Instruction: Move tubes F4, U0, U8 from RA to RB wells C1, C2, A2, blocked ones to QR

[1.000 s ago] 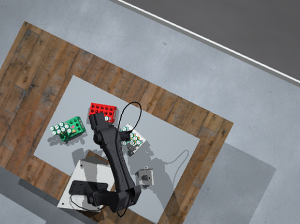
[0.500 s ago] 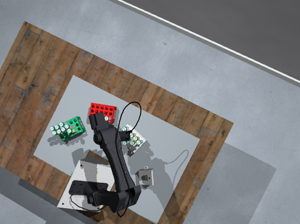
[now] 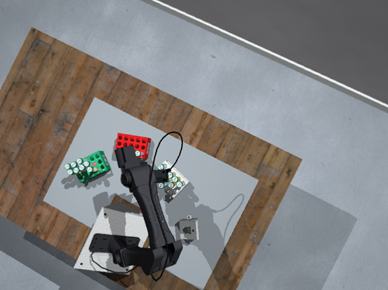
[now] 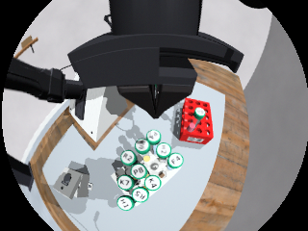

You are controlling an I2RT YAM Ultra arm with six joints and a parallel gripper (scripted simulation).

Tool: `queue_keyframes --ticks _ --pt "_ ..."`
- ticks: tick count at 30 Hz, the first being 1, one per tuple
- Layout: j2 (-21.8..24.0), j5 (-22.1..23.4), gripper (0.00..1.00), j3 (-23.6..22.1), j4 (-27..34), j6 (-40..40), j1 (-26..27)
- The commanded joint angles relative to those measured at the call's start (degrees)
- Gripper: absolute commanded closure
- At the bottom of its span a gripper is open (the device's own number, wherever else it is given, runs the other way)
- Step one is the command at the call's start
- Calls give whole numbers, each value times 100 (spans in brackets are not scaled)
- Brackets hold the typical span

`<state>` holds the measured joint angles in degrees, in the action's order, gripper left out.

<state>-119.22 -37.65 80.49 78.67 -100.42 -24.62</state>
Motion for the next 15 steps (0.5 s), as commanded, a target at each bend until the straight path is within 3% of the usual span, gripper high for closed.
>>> queue_keyframes --ticks 1,15 --pt "89 -124 100 -82 137 42 -132" --pt "951 -335 100 -401 334 600 465"
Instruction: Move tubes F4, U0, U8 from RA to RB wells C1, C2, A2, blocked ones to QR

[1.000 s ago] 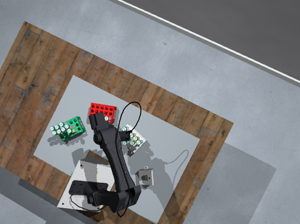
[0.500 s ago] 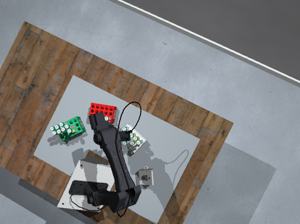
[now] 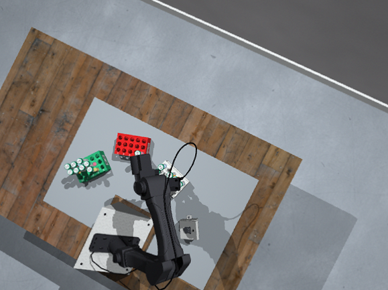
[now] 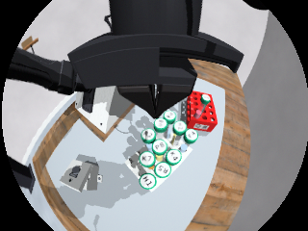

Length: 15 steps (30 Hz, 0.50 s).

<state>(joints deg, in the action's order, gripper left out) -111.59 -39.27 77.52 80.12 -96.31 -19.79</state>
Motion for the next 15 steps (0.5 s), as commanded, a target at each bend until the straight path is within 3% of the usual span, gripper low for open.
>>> queue_keyframes --ticks 1,15 --pt "188 -174 100 -104 190 189 -18" --pt "243 -188 100 -116 193 224 -104"
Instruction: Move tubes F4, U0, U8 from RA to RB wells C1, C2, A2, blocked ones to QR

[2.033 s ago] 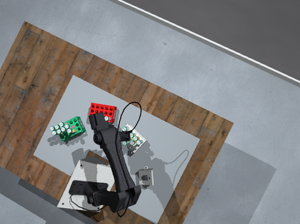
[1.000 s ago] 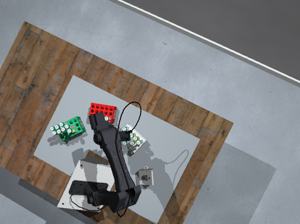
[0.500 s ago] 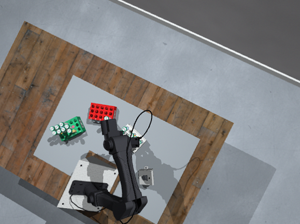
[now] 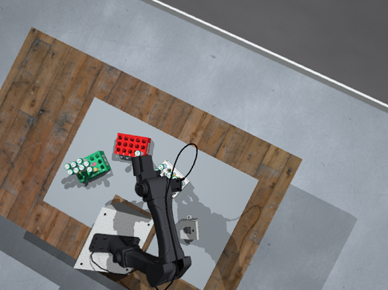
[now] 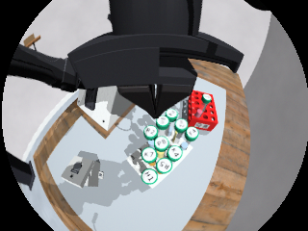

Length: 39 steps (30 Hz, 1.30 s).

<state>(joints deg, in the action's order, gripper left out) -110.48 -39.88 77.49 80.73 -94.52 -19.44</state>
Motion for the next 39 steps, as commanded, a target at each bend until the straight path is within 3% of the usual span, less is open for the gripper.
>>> queue_keyframes --ticks 1,27,39 --pt "131 -126 100 -114 132 45 -139" --pt "131 -126 100 -114 132 45 -139" --pt "811 -263 100 -344 310 481 264"
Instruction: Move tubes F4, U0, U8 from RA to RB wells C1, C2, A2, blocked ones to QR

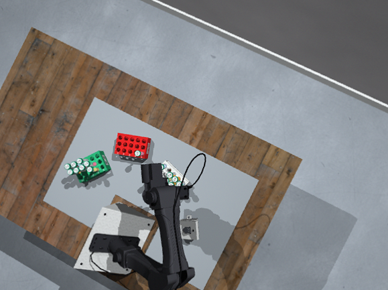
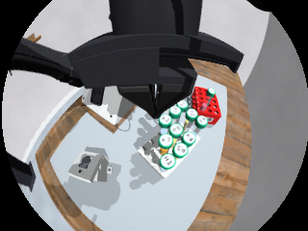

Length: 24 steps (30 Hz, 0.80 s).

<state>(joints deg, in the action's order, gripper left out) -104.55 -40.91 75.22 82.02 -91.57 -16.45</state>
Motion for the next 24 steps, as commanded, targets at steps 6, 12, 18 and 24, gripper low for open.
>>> queue_keyframes --ticks 6,12,18,24 --pt "455 -209 100 -140 247 362 55" --pt "421 -210 100 -119 247 369 54" --pt "431 -210 100 -119 247 358 54" --pt "431 -210 100 -119 246 357 54"
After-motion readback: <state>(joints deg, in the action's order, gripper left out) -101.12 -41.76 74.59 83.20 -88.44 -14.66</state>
